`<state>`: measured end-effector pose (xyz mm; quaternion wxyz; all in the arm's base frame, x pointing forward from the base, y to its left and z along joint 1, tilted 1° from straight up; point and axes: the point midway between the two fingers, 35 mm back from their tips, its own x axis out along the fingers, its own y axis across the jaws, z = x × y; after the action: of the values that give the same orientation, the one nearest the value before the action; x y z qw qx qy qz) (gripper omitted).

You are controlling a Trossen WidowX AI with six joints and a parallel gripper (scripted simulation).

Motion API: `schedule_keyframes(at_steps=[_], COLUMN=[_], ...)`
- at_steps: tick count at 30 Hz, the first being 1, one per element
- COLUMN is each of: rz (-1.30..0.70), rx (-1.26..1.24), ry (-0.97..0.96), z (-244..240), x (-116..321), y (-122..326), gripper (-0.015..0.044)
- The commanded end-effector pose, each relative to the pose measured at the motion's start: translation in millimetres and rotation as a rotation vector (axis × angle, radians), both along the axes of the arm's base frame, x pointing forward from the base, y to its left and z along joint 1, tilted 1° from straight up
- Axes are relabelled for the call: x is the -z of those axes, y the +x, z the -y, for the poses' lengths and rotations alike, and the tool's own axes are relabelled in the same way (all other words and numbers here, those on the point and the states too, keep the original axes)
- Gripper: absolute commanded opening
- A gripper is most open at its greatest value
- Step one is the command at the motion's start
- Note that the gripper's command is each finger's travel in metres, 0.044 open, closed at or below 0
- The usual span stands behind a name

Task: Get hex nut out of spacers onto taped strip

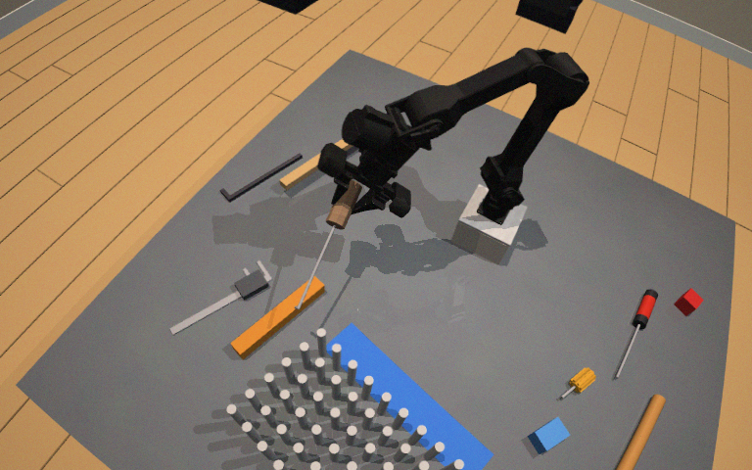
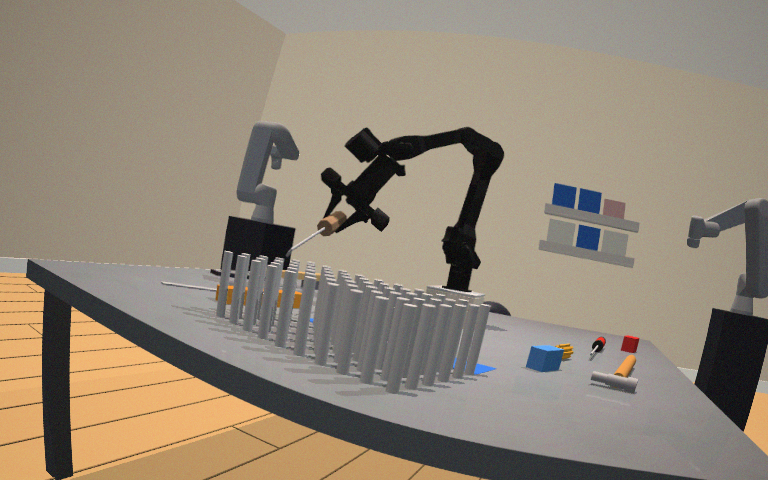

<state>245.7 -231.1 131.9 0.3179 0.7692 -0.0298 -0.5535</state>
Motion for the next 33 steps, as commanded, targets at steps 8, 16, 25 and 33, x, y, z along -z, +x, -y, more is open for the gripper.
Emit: schedule_keyframes(at_steps=[8, 16, 25, 33], rz=[-0.124, -0.221, -0.319, -0.335], rx=[-0.29, -0.513, -0.78, -0.922], ry=[-0.138, -0.237, -0.353, -0.47], z=[-16.2, -30.8, -51.0, -71.8], x=[-5.9, -8.2, -10.2, -15.1], y=[13.3, 21.9, 34.7, 47.2], gripper=[0.0, 0.0, 0.0, 0.0])
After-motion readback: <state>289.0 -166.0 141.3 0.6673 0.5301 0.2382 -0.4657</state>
